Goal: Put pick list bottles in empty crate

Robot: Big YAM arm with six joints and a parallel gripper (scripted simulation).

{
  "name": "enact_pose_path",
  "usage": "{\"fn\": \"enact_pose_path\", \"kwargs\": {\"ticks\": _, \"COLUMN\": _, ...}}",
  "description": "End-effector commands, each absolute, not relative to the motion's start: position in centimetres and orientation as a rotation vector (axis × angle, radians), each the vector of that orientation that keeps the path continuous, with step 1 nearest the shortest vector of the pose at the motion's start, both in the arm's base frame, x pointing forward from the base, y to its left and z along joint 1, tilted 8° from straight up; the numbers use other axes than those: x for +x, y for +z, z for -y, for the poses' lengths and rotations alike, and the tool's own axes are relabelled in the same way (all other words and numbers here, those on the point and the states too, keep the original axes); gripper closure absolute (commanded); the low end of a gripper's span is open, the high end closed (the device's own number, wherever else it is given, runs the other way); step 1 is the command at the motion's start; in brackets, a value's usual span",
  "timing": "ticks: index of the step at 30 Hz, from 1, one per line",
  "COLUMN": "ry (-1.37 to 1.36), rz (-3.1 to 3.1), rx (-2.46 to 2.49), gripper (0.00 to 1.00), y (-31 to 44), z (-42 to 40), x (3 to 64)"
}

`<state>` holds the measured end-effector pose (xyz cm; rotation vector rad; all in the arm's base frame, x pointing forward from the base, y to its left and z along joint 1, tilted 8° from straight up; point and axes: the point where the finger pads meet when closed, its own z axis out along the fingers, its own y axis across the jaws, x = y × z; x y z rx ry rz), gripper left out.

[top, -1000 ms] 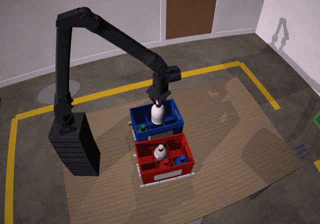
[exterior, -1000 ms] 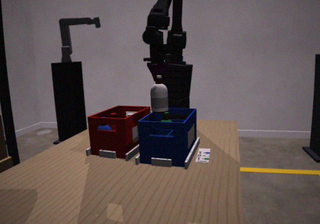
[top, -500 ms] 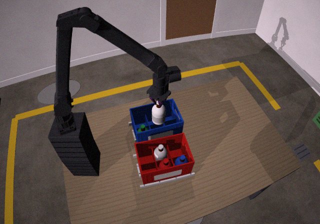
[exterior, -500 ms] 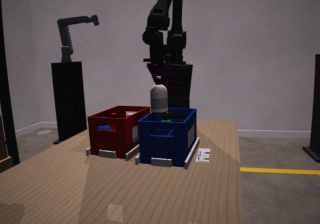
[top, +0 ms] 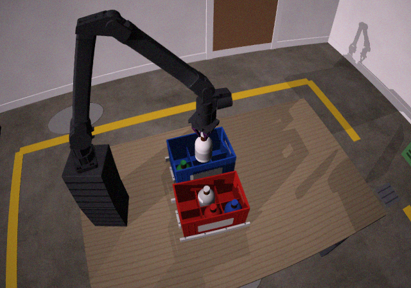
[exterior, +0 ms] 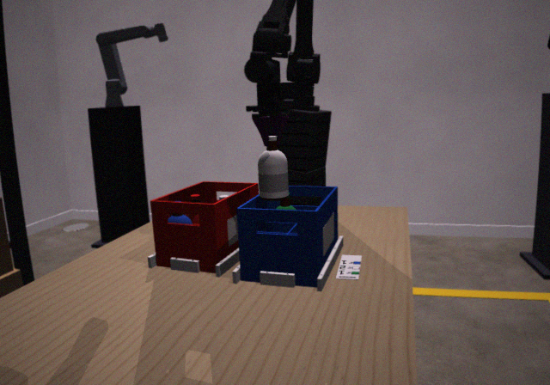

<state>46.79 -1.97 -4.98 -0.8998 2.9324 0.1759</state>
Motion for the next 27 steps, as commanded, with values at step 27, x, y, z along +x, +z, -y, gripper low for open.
{"fn": "enact_pose_path", "kwargs": {"ticks": 27, "ry": 0.132, "rz": -2.868, "rx": -0.884, "gripper": 1.0, "y": -5.9, "z": 1.2, "x": 49.8}}
